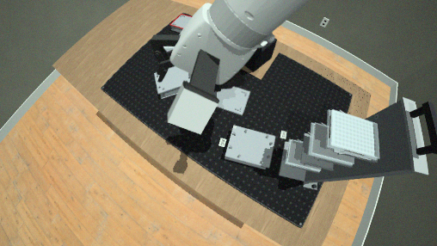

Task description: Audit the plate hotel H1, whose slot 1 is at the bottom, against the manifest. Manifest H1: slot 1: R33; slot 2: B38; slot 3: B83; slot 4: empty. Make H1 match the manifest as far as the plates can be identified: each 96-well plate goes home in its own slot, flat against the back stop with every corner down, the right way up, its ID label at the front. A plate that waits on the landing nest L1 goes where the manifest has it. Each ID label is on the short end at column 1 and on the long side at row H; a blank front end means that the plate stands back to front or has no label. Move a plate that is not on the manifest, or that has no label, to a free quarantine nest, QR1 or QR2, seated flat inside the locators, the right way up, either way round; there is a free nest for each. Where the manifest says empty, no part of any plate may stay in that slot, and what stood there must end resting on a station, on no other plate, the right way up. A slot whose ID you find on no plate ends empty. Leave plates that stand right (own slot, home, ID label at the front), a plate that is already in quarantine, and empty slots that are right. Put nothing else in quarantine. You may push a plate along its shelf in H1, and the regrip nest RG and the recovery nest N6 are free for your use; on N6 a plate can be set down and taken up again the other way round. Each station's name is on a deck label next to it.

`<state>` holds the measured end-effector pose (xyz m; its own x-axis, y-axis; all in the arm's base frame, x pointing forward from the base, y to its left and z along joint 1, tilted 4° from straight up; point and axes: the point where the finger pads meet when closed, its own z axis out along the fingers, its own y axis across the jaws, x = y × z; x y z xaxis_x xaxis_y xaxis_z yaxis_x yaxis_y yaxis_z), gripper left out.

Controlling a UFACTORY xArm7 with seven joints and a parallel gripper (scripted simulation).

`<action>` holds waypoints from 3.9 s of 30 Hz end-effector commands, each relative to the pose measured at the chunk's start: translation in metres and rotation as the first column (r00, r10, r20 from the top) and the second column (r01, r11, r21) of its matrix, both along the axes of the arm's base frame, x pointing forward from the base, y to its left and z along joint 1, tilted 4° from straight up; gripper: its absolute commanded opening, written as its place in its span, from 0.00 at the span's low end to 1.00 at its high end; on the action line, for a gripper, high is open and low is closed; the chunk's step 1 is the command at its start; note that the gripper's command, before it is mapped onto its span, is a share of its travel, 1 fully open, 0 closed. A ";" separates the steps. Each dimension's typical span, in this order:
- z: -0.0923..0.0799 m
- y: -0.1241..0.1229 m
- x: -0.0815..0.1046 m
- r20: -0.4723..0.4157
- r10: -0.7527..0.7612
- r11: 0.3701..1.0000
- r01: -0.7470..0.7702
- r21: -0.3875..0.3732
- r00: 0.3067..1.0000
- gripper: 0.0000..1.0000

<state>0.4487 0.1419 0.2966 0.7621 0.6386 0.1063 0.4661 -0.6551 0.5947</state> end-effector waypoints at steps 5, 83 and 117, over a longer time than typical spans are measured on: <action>-0.018 0.010 -0.004 -0.144 0.167 0.986 -0.169 -0.002 0.975 1.00; -0.112 0.066 -0.030 -0.446 0.891 0.253 -0.908 0.333 0.085 1.00; -0.159 0.066 -0.026 -0.446 0.891 0.253 -0.908 0.333 0.085 1.00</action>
<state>0.4209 0.2075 0.1409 -0.4718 0.8809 -0.0382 0.8786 0.4733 0.0631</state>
